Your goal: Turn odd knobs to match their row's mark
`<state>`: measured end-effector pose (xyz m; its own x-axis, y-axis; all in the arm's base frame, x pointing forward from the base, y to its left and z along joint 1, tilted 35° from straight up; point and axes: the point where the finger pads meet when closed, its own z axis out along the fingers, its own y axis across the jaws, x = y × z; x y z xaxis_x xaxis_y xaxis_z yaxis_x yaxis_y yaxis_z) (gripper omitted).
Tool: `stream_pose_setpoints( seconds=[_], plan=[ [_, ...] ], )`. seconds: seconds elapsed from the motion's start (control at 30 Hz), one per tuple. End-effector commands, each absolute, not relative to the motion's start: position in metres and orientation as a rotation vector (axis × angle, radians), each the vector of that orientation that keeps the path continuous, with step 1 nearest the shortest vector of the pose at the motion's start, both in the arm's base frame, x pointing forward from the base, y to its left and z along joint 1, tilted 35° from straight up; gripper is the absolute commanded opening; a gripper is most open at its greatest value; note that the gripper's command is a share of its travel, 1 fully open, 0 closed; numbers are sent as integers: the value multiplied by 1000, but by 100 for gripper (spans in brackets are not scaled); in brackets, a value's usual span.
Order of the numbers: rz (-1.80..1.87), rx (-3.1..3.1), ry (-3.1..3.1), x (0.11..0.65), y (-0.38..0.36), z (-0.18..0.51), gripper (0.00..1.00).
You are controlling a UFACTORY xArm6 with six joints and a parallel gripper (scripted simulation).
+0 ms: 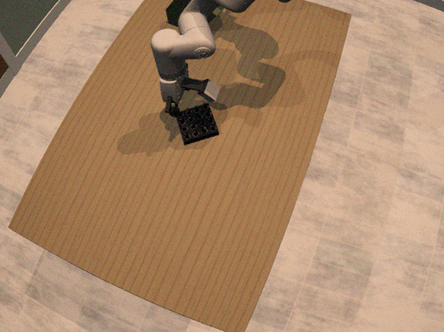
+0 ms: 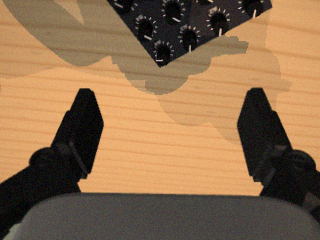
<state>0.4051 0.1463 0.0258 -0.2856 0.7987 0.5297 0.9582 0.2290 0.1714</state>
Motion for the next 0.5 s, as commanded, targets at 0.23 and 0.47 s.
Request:
stream_pose_setpoints(
  seconds=[0.23, 0.47],
  plan=[
    [-791, -1275, -2478, 405, 143, 14, 100],
    [-820, -1119, -2585, 405, 141, 10, 100]
  ],
)
